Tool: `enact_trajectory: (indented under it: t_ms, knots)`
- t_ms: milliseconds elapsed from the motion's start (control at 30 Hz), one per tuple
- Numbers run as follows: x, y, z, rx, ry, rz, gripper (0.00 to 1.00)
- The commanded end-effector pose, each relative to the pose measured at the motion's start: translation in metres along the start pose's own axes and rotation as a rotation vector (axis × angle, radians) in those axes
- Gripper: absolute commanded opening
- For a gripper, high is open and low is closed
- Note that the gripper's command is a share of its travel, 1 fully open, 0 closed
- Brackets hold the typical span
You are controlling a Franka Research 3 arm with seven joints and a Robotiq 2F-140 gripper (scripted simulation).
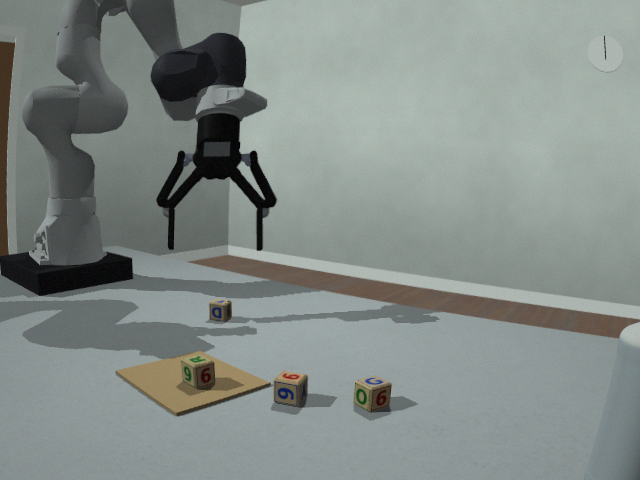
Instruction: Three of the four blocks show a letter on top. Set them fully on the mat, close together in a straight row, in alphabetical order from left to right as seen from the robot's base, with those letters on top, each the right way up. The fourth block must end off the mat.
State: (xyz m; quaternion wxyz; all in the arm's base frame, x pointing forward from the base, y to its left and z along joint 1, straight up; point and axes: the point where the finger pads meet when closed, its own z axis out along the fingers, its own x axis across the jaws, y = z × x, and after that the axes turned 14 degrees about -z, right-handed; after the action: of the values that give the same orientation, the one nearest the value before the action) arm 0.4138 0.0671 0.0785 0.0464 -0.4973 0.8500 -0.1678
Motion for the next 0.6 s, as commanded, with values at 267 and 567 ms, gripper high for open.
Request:
enact_trajectory:
  t_ms: [267,567]
  knots:
    - [0.001,0.0,0.0,0.001,0.002,0.005,1.0]
    - [-0.01,-0.015,-0.001,-0.001,-0.003,0.0,1.0]
